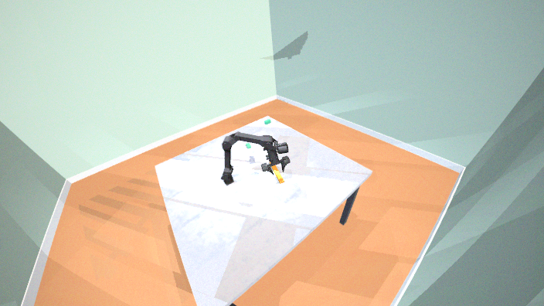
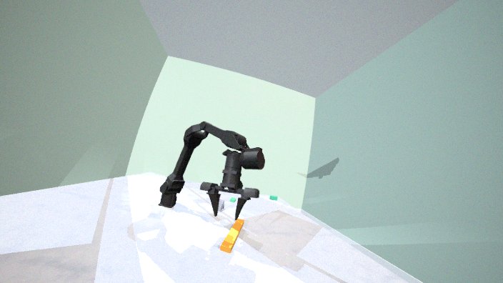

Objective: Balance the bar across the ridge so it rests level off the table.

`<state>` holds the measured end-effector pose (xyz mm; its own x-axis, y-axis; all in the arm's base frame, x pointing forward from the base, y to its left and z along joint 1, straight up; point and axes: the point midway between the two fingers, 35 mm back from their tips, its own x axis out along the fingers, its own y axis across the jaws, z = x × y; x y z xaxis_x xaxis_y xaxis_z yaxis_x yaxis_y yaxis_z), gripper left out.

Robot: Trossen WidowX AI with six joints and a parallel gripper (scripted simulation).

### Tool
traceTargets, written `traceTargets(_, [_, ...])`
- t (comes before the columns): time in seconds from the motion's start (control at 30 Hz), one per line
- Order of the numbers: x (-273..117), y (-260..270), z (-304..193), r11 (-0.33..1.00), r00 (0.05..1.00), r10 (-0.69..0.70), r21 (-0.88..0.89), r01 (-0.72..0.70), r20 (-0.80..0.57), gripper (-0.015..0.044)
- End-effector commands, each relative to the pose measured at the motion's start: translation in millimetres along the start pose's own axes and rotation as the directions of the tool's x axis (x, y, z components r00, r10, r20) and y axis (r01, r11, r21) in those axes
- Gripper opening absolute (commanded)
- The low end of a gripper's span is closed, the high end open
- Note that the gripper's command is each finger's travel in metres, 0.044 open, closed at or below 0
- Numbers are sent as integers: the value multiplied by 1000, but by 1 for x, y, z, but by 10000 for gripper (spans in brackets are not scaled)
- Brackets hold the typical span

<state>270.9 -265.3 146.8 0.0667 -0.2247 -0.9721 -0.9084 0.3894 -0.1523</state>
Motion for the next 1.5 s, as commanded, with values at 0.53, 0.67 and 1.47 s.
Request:
traceTargets(0.53, [27,-12,86,990,978,116,-103,-100,173,315])
traceTargets(0.67, [51,-9,90,990,978,116,-103,-100,174,315])
traceTargets(1.47, [78,-5,95,990,978,117,-103,-100,174,315])
